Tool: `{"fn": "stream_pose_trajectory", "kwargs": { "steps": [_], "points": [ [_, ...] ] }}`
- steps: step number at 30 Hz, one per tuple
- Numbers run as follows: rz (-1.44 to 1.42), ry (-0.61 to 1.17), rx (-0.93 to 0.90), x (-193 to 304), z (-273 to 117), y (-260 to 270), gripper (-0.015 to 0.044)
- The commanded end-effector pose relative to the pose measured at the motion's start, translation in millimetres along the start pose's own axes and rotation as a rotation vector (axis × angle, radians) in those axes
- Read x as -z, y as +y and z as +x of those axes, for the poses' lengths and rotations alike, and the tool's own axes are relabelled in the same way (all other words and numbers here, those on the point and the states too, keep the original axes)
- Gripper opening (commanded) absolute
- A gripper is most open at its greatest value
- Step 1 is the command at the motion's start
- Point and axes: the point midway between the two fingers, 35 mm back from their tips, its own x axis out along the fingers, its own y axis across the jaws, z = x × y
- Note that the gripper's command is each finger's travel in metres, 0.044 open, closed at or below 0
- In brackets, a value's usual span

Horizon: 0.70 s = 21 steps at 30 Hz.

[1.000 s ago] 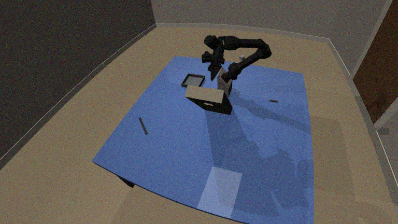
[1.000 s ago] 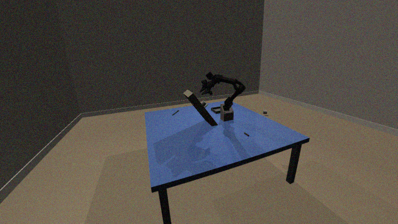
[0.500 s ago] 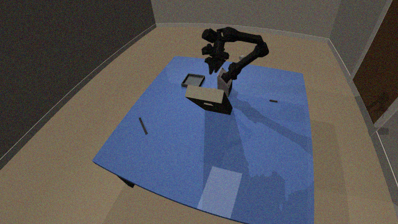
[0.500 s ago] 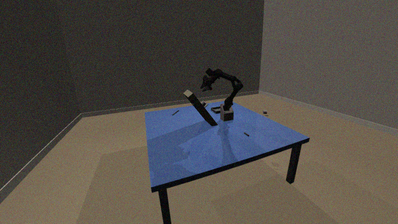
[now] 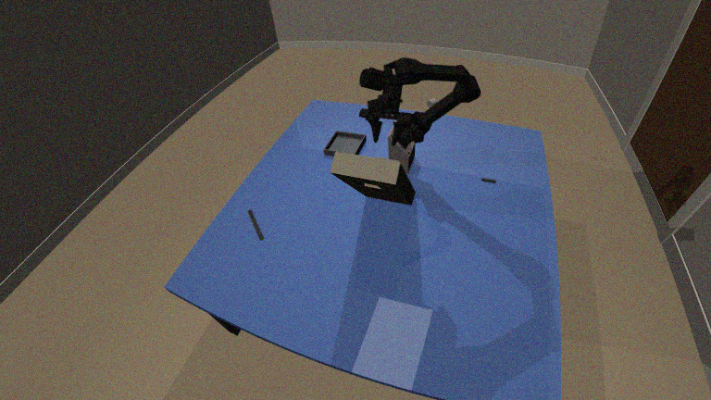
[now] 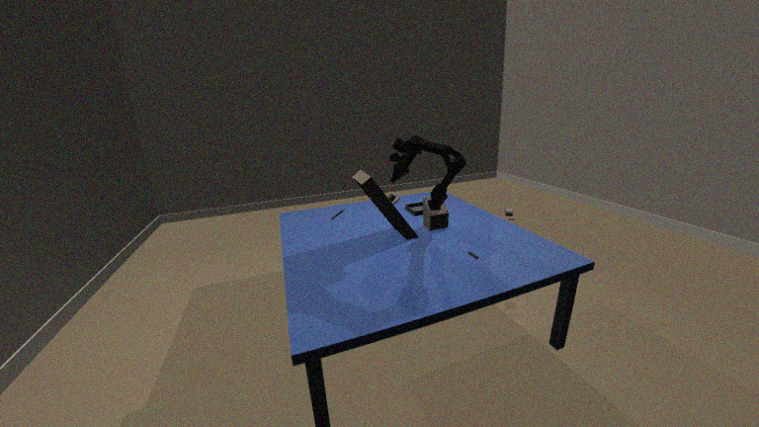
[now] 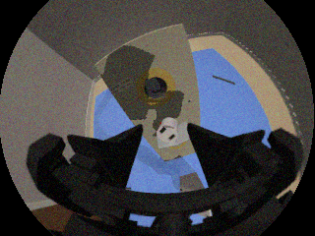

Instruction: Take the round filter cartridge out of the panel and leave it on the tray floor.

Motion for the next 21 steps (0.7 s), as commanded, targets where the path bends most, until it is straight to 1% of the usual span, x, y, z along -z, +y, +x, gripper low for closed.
{"fn": "stream_pose_trajectory", "kwargs": {
  "steps": [1, 9, 21],
  "points": [
    [-0.341, 0.147, 0.012, 32, 15, -6, 0.0305],
    [-0.341, 0.148, 0.012, 32, 16, -7, 0.0305],
    [-0.341, 0.147, 0.015, 34, 35, -8, 0.0305]
  ]
}}
